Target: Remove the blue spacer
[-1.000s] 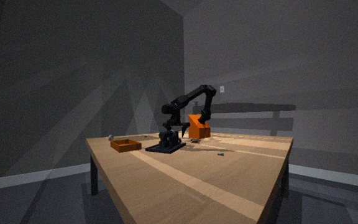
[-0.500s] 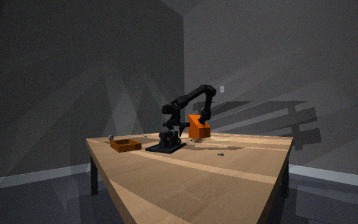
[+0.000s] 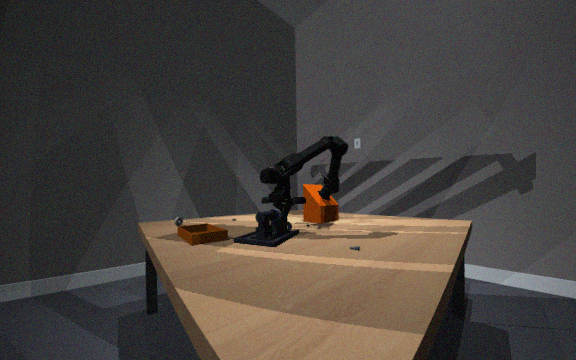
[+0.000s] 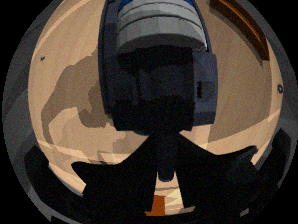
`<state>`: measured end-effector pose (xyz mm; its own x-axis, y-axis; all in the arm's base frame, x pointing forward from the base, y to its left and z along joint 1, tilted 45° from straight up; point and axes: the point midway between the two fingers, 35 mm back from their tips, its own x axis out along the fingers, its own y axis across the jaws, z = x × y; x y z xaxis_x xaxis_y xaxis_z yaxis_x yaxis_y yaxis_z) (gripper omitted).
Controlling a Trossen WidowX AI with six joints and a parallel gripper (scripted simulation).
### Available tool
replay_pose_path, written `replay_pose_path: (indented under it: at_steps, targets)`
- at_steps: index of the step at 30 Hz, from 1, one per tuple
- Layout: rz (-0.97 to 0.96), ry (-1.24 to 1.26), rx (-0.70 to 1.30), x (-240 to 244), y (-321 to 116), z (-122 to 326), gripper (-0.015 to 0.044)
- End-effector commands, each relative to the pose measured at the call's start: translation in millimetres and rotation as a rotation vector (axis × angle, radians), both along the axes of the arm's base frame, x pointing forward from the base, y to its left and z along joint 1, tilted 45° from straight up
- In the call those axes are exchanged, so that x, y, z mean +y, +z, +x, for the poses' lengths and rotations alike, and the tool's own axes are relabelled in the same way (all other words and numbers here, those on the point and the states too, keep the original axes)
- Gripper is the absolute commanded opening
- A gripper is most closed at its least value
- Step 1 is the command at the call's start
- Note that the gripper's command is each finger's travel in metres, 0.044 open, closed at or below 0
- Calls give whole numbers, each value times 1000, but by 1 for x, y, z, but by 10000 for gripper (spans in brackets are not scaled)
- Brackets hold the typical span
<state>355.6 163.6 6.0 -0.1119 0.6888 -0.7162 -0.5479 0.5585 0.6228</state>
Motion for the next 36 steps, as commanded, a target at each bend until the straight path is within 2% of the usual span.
replay_pose_path:
  at_steps: [1, 36]
  targets:
    - [5, 1, 1, -1, -1, -2, 0]
    - [5, 0, 2, -7, -5, -13, 0]
